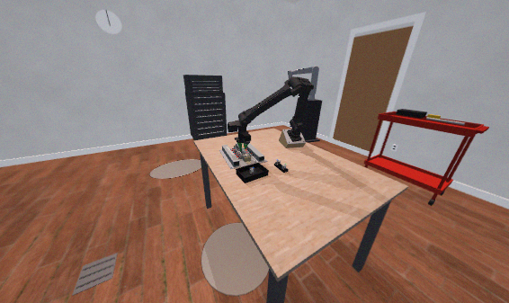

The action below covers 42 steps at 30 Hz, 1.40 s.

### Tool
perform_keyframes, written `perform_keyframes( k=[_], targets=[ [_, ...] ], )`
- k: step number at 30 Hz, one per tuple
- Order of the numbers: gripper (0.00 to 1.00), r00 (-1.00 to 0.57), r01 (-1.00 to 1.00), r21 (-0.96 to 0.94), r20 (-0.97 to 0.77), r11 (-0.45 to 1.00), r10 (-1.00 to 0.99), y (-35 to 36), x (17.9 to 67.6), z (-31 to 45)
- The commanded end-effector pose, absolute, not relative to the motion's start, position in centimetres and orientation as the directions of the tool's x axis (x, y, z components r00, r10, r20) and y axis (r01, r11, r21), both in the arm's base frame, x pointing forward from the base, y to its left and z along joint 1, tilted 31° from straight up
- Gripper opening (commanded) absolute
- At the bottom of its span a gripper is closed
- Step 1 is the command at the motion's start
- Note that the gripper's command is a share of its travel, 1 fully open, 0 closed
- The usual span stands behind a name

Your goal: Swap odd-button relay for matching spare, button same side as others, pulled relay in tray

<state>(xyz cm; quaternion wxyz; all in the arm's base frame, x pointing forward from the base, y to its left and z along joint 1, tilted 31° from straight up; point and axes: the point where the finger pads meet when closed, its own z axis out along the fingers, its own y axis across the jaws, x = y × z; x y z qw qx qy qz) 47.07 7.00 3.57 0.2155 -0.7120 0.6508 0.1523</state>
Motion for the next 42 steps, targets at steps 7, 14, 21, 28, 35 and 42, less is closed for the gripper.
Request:
perform_keyframes(
  k=[7,14,21,28,35,42],
  targets=[
    [0.0,0.128,-0.988,-0.143,-0.492,-0.065,-0.861,7.64,48.29,4.42],
    [0.0,0.129,-0.987,-0.145,-0.491,-0.065,-0.861,7.62,48.43,4.57],
    [0.0,0.132,-0.987,-0.15,-0.491,-0.066,-0.861,7.61,48.69,4.87],
    [0.0,0.134,-0.986,-0.153,-0.49,-0.066,-0.861,7.61,48.86,5.06],
    [0.0,0.134,-0.986,-0.154,-0.49,-0.066,-0.861,7.61,48.92,5.12],
    [0.0,0.134,-0.986,-0.154,-0.49,-0.066,-0.861,7.61,48.93,5.13]
  ],
)
